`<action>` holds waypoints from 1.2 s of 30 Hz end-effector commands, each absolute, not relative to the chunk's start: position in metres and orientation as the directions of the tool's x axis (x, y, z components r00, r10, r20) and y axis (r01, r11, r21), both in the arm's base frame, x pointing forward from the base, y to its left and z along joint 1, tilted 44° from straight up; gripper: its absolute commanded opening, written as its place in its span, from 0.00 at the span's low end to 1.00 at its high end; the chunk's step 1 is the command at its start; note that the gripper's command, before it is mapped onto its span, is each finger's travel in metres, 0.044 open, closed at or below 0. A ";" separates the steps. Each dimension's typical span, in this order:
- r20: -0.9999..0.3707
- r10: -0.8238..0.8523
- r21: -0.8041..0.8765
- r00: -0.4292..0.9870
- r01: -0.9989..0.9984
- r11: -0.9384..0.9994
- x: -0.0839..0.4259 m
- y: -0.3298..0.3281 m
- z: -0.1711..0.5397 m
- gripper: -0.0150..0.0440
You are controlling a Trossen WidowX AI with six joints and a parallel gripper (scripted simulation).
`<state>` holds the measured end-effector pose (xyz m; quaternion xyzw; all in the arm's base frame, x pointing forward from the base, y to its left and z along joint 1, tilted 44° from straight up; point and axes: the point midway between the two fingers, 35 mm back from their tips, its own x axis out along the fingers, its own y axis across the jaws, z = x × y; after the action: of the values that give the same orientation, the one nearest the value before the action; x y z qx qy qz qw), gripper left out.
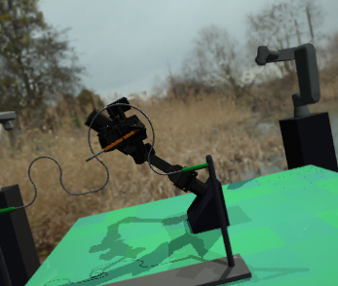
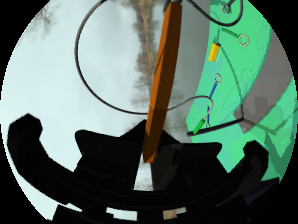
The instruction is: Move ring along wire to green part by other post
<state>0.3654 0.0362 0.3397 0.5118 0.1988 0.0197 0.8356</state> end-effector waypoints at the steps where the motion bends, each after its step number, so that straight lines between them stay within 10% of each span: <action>1: -0.313 0.228 0.848 0.922 0.164 0.504 0.365 0.037 0.343 0.00; 36: -0.384 0.150 0.715 0.911 0.190 0.672 0.365 0.032 0.336 0.00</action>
<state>0.3650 0.0313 0.3324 0.4185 0.2124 -0.0106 0.8830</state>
